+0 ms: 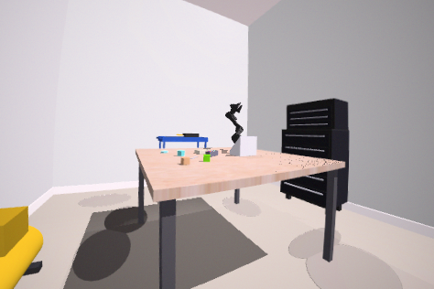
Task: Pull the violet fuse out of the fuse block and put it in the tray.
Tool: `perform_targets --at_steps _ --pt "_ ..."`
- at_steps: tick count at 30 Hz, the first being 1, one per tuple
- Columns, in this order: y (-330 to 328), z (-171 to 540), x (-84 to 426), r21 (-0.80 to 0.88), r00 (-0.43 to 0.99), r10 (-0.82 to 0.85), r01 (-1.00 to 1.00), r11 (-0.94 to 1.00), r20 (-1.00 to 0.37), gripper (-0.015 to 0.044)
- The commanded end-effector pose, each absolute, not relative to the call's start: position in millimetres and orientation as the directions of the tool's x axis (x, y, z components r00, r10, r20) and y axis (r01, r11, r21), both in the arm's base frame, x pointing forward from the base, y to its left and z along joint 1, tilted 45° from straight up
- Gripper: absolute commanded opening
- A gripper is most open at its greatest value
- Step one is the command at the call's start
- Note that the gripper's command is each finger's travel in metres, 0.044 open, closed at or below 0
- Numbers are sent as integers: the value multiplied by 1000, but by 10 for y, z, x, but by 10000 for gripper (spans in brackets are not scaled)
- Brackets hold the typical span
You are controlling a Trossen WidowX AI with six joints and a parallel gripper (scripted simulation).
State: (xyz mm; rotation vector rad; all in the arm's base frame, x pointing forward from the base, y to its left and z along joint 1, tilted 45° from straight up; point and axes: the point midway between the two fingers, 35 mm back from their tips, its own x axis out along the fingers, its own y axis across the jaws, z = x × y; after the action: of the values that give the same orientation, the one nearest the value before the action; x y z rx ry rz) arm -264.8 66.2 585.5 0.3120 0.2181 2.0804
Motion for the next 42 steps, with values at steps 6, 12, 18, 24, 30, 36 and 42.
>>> perform_targets --at_steps 6,12,18,24,30,36,42 --pt "749 6225 -2236 263 -508 826 -785 -560 244 242" --pt "881 6640 -1572 233 -468 782 -775 -587 411 85" --pt "1018 6903 -847 215 -356 749 -810 -546 559 74" --pt "1181 7015 24 276 -157 728 -856 -438 667 74" --pt "1275 6993 612 327 -10 714 -884 -333 701 74" --pt "1428 6790 1569 422 240 689 -901 -104 684 74" --pt "1549 6384 2415 506 464 665 -850 147 585 74"
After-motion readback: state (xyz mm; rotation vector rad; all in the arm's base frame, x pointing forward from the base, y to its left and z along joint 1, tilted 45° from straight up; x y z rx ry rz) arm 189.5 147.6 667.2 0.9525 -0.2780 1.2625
